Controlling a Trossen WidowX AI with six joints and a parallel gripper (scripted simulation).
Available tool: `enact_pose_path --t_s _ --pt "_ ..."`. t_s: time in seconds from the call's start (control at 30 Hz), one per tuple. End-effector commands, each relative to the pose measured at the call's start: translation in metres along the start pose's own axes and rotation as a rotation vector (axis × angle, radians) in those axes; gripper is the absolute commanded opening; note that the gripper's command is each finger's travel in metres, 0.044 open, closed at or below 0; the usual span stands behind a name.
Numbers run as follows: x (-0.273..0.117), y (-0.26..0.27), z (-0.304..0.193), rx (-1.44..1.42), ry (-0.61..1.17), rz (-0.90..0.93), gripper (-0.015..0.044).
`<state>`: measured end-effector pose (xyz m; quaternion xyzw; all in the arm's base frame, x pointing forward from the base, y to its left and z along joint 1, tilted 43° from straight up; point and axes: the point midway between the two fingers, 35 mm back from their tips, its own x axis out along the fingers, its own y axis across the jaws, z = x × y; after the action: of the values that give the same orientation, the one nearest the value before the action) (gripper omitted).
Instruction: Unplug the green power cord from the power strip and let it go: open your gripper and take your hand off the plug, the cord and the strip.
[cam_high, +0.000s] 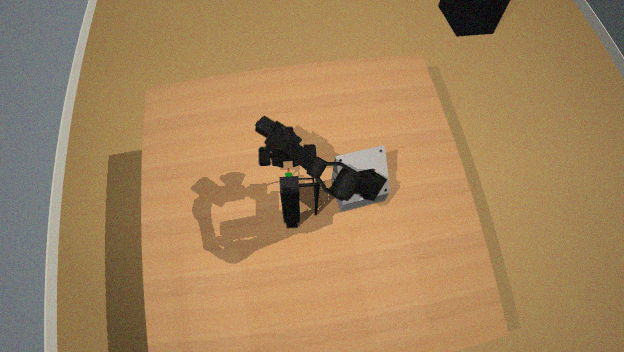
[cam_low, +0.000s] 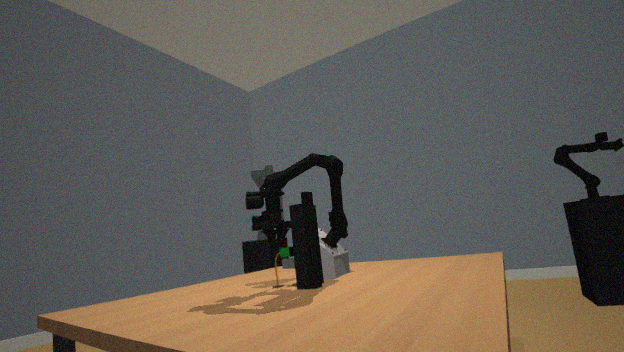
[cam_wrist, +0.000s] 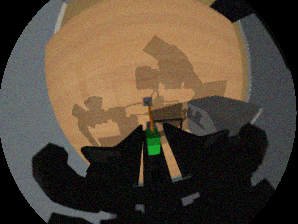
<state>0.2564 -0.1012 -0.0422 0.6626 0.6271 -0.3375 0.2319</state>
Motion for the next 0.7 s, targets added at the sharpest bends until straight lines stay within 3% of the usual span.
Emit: enact_pose_path --t_s 0.0,0.67 --pt "-0.002 0.001 -0.001 -0.008 -0.003 -0.002 0.016" --pt "-0.002 -0.001 -0.033 -0.008 -0.001 -0.002 0.016"
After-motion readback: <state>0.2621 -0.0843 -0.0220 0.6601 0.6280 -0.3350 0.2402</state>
